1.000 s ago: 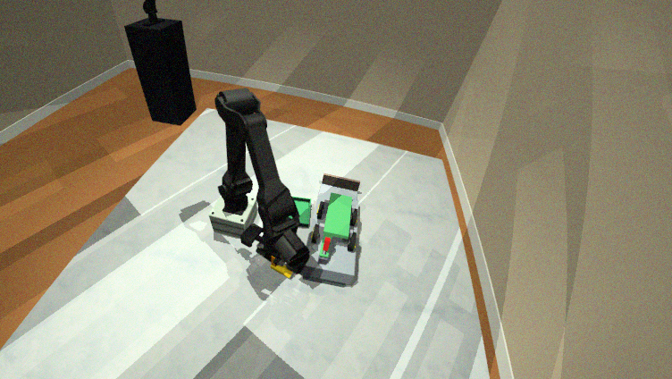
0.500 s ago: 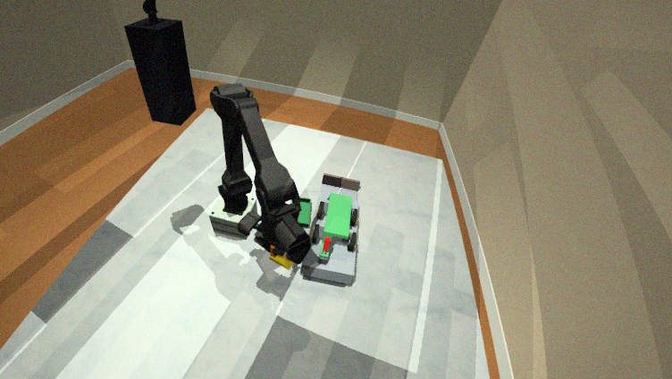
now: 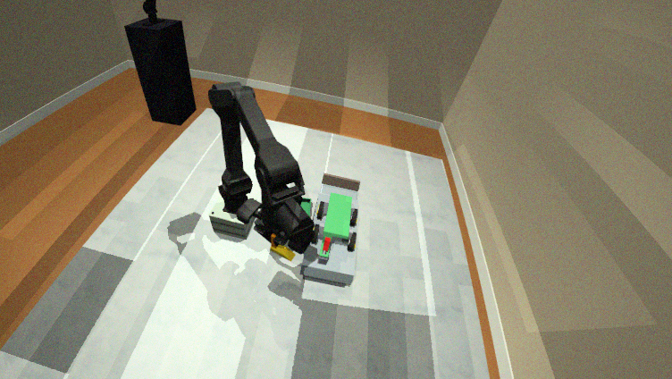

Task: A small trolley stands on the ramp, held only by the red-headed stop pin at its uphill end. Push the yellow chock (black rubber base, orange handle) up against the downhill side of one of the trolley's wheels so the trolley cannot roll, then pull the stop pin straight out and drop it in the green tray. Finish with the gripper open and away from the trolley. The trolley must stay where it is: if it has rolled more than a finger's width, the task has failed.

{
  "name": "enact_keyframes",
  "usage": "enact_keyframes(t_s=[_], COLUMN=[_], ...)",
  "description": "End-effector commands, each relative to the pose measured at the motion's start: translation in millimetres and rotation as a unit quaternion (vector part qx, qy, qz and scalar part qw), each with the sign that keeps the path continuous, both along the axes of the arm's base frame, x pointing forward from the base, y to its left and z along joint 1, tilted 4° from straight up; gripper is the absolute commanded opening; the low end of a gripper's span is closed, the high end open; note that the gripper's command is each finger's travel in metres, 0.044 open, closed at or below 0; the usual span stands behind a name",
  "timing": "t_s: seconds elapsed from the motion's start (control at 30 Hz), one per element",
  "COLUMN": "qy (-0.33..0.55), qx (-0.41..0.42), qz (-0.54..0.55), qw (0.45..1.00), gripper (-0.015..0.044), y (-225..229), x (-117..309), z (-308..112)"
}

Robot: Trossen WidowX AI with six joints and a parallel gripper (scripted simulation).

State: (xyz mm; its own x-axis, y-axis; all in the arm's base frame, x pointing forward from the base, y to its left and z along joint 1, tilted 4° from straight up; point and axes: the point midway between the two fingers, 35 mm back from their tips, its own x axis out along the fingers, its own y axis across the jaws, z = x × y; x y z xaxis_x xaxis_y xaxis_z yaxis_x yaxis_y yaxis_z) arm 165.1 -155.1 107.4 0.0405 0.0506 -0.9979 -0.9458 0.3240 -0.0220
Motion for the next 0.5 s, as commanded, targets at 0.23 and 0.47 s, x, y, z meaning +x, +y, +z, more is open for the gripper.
enact_keyframes(t_s=[0.23, 0.47], qy=[-0.004, 0.002], qx=[-0.001, 0.004], qz=[-0.001, -0.104], qw=[1.000, 0.995], gripper=[0.0000, 0.0000], y=[-1.2, -1.2], x=[2.2, 2.3], z=[16.1, 16.1])
